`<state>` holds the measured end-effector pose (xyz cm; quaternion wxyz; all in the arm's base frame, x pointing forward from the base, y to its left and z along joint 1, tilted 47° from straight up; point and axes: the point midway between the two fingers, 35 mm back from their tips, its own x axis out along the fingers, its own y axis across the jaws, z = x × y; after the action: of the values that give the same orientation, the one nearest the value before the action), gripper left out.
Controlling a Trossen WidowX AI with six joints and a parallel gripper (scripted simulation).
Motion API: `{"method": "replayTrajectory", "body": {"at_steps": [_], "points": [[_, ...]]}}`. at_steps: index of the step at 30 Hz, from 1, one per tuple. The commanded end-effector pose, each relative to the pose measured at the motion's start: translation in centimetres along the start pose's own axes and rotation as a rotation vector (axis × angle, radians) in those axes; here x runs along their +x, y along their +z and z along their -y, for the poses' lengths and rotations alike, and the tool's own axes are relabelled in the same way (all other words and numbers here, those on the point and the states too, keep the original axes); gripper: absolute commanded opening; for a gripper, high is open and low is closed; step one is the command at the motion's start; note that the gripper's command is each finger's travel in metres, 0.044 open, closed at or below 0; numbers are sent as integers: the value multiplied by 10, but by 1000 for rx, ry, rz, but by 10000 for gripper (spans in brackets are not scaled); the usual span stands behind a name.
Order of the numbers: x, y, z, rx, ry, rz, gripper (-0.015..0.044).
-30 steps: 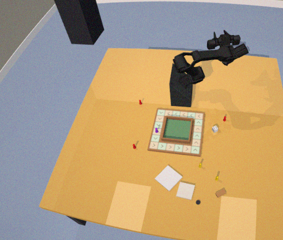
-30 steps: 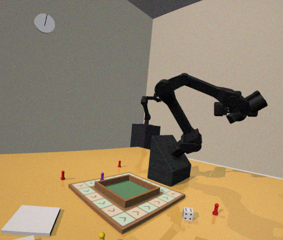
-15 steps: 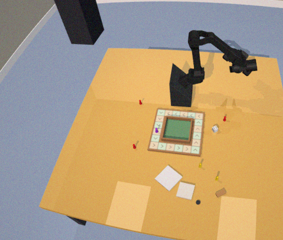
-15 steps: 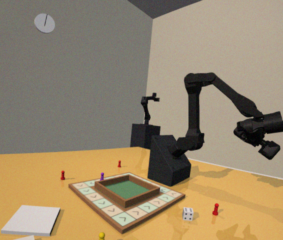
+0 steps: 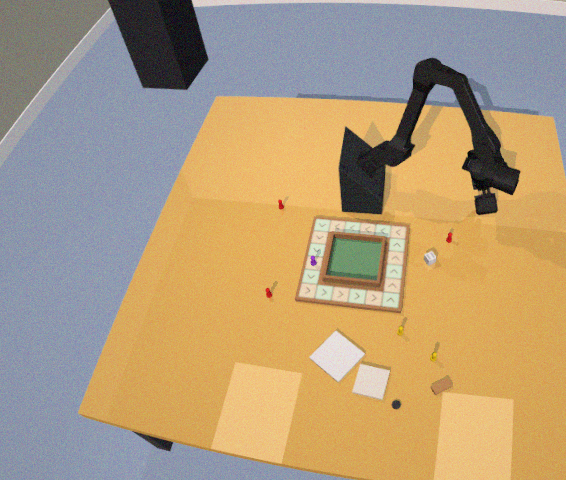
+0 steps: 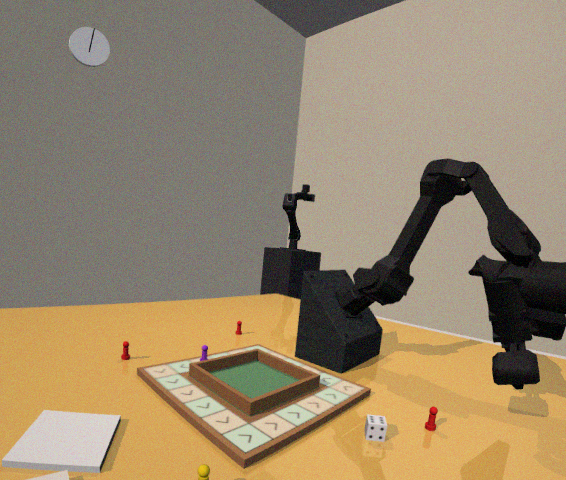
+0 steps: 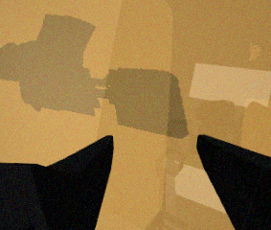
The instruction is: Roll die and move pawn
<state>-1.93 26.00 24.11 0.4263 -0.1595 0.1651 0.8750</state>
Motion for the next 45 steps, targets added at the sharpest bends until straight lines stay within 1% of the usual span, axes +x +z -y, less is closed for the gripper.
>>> {"method": "replayTrajectory", "body": {"at_steps": [1,8,12,14,23,29,45], "points": [[-22,-29,65,289,-180,-49,275],[-83,-95,142,764,-431,-57,275],[-125,-139,166,1031,-548,-27,275],[-135,-150,170,1095,-573,-16,275],[-134,-154,166,1099,-575,-16,275],[-119,-159,174,1098,-574,-15,275],[-102,-165,183,1098,-574,-15,275]]}}
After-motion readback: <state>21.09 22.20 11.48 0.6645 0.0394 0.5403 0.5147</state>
